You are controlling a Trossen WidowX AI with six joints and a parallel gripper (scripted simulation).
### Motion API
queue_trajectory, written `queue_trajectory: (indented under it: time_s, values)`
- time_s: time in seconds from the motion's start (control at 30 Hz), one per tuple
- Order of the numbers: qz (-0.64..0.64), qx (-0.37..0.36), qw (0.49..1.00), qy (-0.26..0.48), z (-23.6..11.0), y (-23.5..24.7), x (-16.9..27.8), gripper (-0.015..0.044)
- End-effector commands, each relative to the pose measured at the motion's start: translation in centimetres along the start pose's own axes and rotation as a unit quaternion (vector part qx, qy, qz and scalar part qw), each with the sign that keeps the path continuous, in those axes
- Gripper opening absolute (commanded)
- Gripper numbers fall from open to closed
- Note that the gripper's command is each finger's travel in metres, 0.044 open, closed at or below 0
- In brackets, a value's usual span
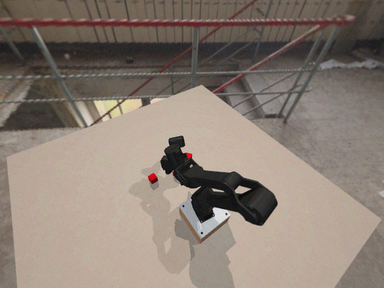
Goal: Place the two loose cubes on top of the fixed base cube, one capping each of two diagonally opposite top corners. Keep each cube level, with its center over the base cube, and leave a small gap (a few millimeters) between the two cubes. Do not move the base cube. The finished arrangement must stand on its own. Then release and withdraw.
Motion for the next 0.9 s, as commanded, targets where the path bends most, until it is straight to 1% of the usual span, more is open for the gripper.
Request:
queue_trajectory:
  time_s: [0.0,0.13,0.33,0.5,0.7,0.87]
  values:
    - [0.003,-0.002,1.0,0.0,0.0,0.0,0.0,0.0374]
    - [0.063,-0.041,0.997,0.005,1.0,-0.7,-0.1,0.0269]
    - [0.177,-0.113,0.977,0.027,2.7,-1.8,-0.1,0.0265]
    - [0.275,-0.171,0.944,0.059,4.1,-2.5,0.2,0.0265]
    - [0.393,-0.233,0.882,0.114,5.6,-3.2,0.9,0.0265]
    - [0.487,-0.276,0.811,0.171,6.8,-3.7,1.6,0.0265]
Point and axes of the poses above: the point midway between the two fingers, 35 mm back from their tips, its own z axis out along the fingers, its own y axis across the jaws, x = y × z, the point moved 3 cm from there along -z, back along the fingers, and after that the axes turned 2 degrees about z, right-handed, at the moved point
